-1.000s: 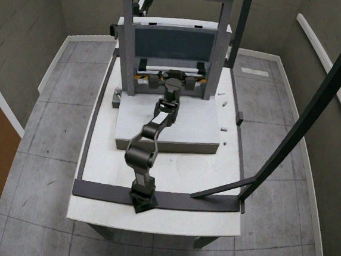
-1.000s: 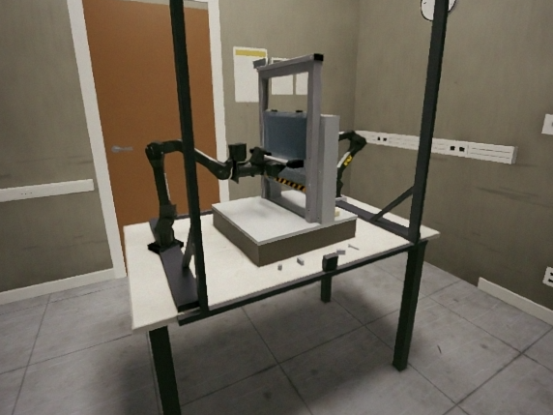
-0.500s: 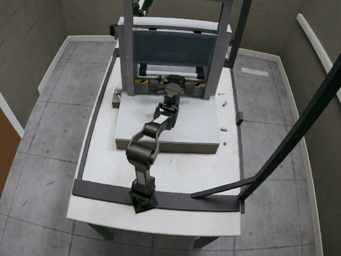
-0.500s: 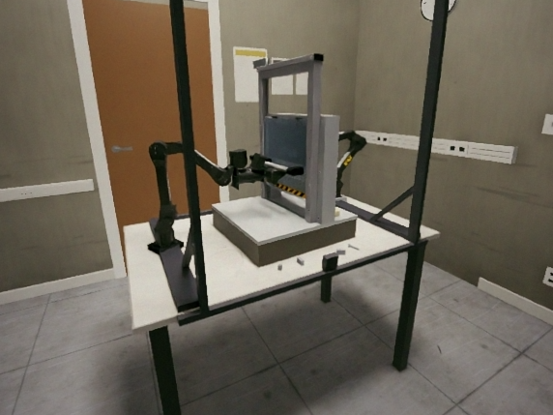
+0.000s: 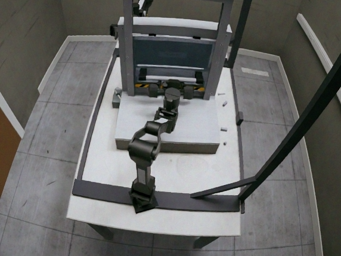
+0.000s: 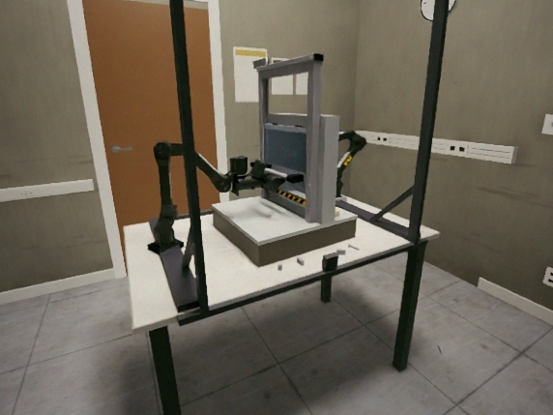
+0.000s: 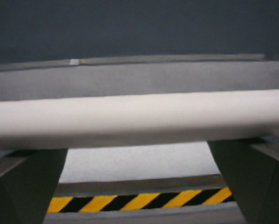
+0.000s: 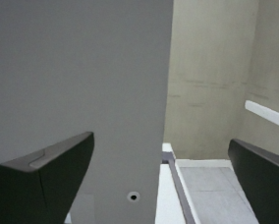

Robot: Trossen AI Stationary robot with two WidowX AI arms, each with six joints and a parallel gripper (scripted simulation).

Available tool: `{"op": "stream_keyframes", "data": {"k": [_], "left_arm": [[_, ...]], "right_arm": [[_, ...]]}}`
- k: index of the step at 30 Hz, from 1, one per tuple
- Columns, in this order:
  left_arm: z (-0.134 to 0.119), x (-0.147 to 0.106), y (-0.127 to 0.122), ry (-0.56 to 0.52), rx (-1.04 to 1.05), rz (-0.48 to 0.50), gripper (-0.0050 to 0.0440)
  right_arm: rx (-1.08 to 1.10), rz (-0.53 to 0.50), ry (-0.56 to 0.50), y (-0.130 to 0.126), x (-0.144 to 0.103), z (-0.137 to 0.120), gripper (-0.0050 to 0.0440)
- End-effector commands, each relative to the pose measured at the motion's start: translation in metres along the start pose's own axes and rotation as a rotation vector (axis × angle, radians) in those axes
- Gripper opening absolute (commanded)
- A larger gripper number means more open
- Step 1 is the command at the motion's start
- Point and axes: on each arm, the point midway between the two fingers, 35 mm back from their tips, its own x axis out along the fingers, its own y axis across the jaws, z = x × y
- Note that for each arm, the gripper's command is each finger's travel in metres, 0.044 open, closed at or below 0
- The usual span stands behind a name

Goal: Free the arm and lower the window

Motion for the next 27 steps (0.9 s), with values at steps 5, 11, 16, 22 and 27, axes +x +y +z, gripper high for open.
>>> {"op": "stream_keyframes", "data": {"k": [5,11,16,22,27], "left_arm": [[0.047,0.000,0.002,-0.162,-0.039,0.009,0.0400],[0.026,0.000,0.001,-0.137,-0.046,0.005,0.0400],[0.039,-0.001,0.002,-0.163,-0.042,0.005,0.0400],[0.019,0.000,0.001,-0.146,-0.037,0.006,0.0400],[0.000,-0.001,0.002,-0.121,-0.044,0.005,0.0400]], "right_arm": [[-0.002,0.000,-0.028,0.001,-0.002,0.012,0.0400],[-0.002,0.001,-0.028,0.001,-0.002,0.012,0.0400],[-0.002,0.000,-0.028,0.001,-0.002,0.012,0.0400],[-0.002,0.000,-0.028,0.001,-0.002,0.012,0.0400],[-0.002,0.000,-0.028,0.001,-0.002,0.012,0.0400]]}}
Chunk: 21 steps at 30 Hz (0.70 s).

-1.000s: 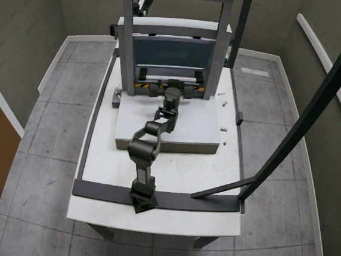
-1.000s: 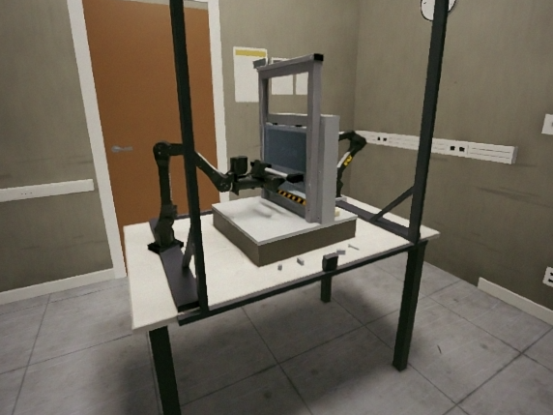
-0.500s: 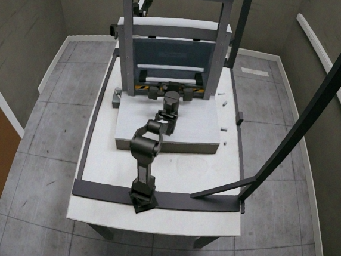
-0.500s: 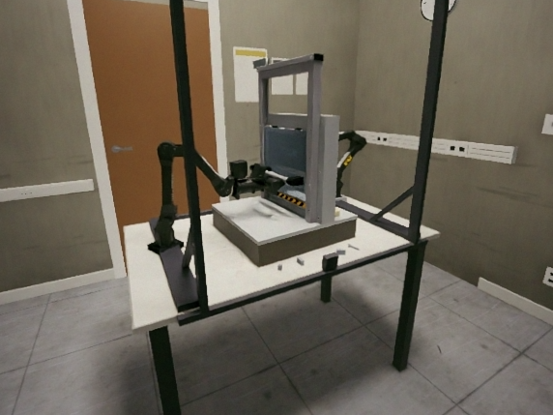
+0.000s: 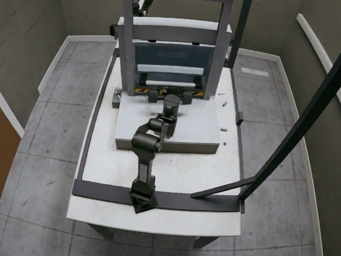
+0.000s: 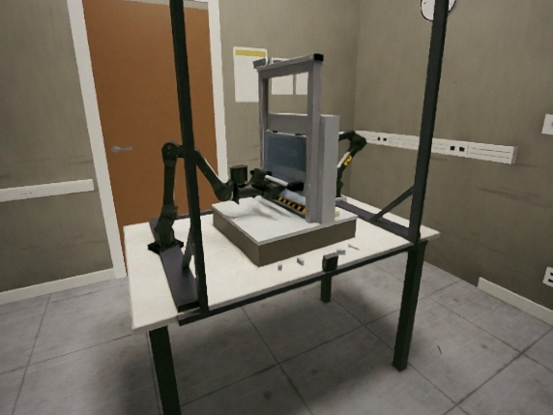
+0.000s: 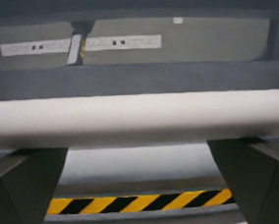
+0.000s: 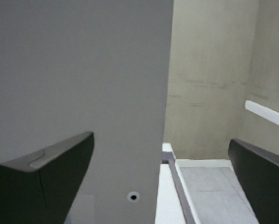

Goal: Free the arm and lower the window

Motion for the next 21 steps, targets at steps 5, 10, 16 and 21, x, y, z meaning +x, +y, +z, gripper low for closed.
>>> {"op": "stream_keyframes", "data": {"k": [5,10,16,21], "left_arm": [[0.042,0.001,0.001,-0.127,-0.041,0.006,0.0400],[0.029,0.002,0.001,-0.129,-0.036,0.006,0.0400],[0.011,0.003,0.001,-0.110,-0.045,0.005,0.0400],[0.005,0.005,0.000,-0.099,-0.041,-0.001,0.0400]], "right_arm": [[-0.002,0.000,-0.028,0.001,-0.002,0.012,0.0400],[-0.002,0.000,-0.028,0.001,-0.002,0.012,0.0400],[-0.002,0.000,-0.028,0.001,-0.002,0.012,0.0400],[-0.002,0.000,-0.028,0.001,-0.002,0.012,0.0400]]}}
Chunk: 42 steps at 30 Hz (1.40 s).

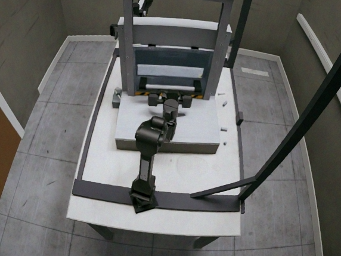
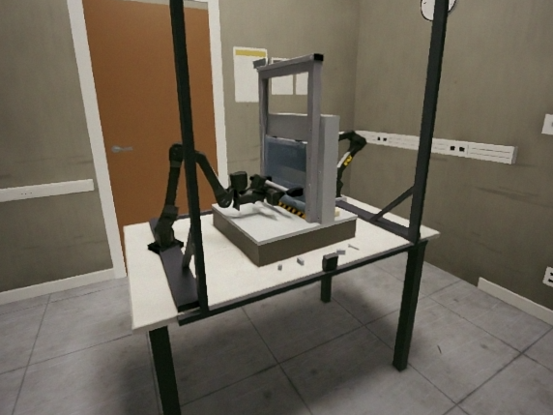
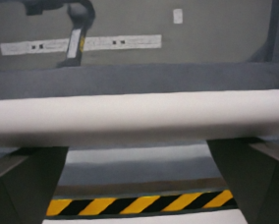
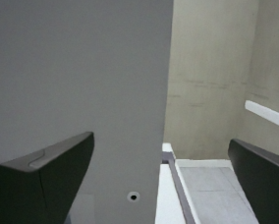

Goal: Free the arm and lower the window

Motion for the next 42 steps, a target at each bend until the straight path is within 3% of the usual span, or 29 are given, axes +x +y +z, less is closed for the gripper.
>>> {"op": "stream_keyframes", "data": {"k": [1,25,42], "left_arm": [[0.029,0.006,-0.001,-0.086,-0.036,-0.001,0.0400],[-0.023,0.001,0.001,-0.016,-0.015,-0.008,0.0400],[-0.029,0.000,0.001,0.003,-0.007,-0.007,0.0400]], "right_arm": [[-0.002,0.000,-0.028,0.001,-0.002,0.012,0.0400],[-0.002,0.001,-0.028,0.001,-0.002,0.012,0.0400],[-0.002,0.000,-0.028,0.001,-0.002,0.012,0.0400]]}}
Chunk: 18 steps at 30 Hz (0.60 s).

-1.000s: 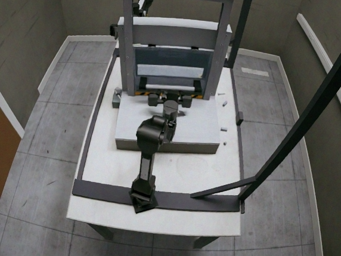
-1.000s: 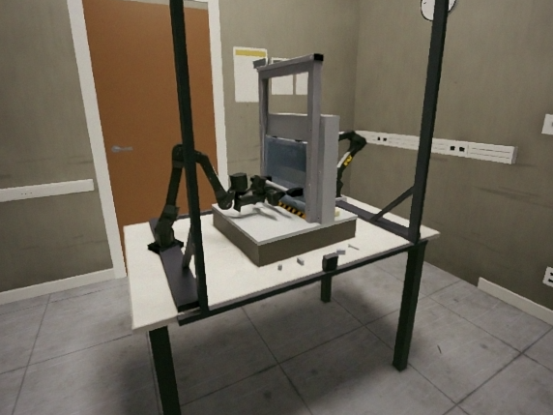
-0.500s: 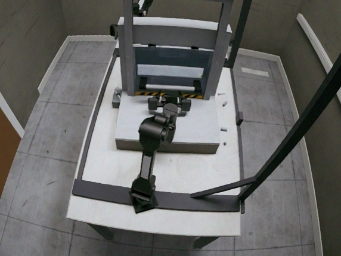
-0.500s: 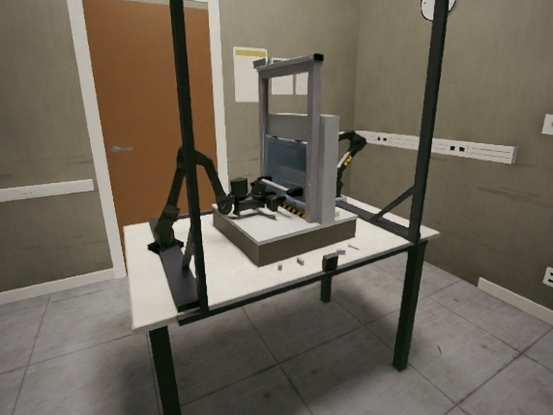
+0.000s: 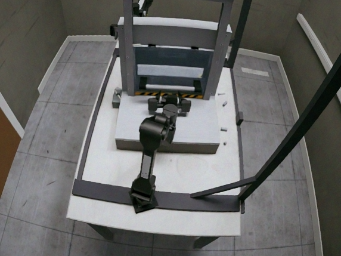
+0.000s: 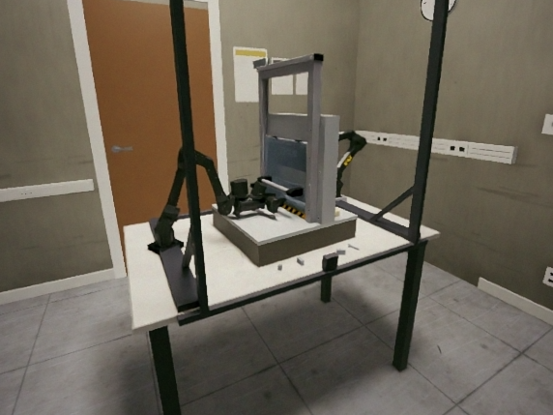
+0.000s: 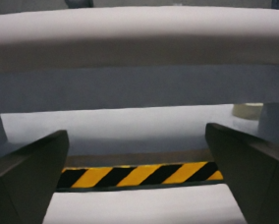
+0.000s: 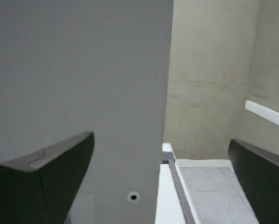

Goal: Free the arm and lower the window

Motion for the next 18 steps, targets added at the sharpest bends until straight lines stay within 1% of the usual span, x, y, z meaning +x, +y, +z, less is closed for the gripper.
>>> {"op": "stream_keyframes", "data": {"k": [1,10,11,14,18], "left_arm": [[0.0024,0.0003,0.0007,-0.004,-0.006,-0.003,0.0400],[0.0014,0.0001,0.0006,-0.002,-0.004,-0.003,0.0400],[0.0056,0.0004,0.0009,-0.012,-0.006,-0.001,0.0400],[0.0004,-0.0004,0.0007,0.002,-0.003,-0.004,0.0400],[0.0008,0.0002,0.0007,0.000,-0.003,-0.003,0.0400]], "right_arm": [[-0.002,0.000,-0.028,0.0005,-0.0022,0.0116,0.0400],[-0.002,0.000,-0.028,0.0005,-0.0022,0.0116,0.0400],[-0.002,0.000,-0.028,0.0005,-0.0022,0.0116,0.0400],[-0.002,0.000,-0.028,0.0005,-0.0022,0.0116,0.0400],[-0.002,0.000,-0.028,0.0005,-0.0022,0.0116,0.0400]]}}
